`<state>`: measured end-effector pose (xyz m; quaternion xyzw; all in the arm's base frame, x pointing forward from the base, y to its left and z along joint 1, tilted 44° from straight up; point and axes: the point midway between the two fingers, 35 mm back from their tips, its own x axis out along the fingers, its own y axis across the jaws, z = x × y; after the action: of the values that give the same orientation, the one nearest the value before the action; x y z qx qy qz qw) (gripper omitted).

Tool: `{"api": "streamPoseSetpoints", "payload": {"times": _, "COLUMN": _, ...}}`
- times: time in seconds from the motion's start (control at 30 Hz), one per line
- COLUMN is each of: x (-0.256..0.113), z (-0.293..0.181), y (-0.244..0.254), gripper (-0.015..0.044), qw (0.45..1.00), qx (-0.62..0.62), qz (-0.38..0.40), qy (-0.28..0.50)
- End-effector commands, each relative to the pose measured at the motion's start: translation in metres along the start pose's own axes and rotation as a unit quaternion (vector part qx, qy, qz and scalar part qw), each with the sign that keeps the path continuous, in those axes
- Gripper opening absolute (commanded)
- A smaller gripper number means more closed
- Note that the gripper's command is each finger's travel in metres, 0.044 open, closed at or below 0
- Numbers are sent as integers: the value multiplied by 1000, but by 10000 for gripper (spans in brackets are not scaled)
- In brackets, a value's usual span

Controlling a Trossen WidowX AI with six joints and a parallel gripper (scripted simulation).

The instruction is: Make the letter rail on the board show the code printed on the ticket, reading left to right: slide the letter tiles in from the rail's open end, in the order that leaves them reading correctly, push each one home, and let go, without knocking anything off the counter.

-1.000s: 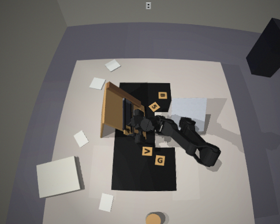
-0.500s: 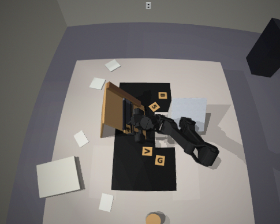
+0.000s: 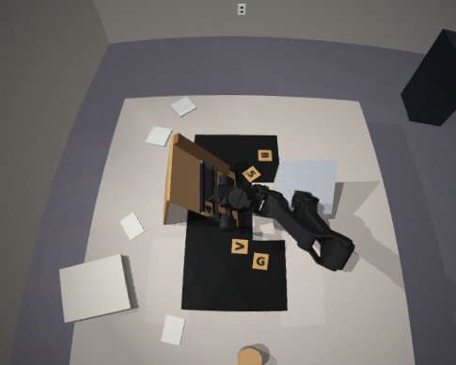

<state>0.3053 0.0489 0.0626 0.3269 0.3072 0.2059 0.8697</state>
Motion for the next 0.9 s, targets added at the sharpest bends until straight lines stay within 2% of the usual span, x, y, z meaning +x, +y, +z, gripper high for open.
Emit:
{"api": "streamPoseSetpoints", "payload": {"times": 0.0, "x": 0, "z": 0, "y": -1, "gripper": 0, "qw": 1000, "qx": -3, "qz": 2, "qy": 0}}
{"api": "streamPoseSetpoints", "payload": {"times": 0.87, "x": 0, "z": 1, "y": -13, "gripper": 0, "qw": 1000, "qx": -3, "qz": 1, "qy": 0}}
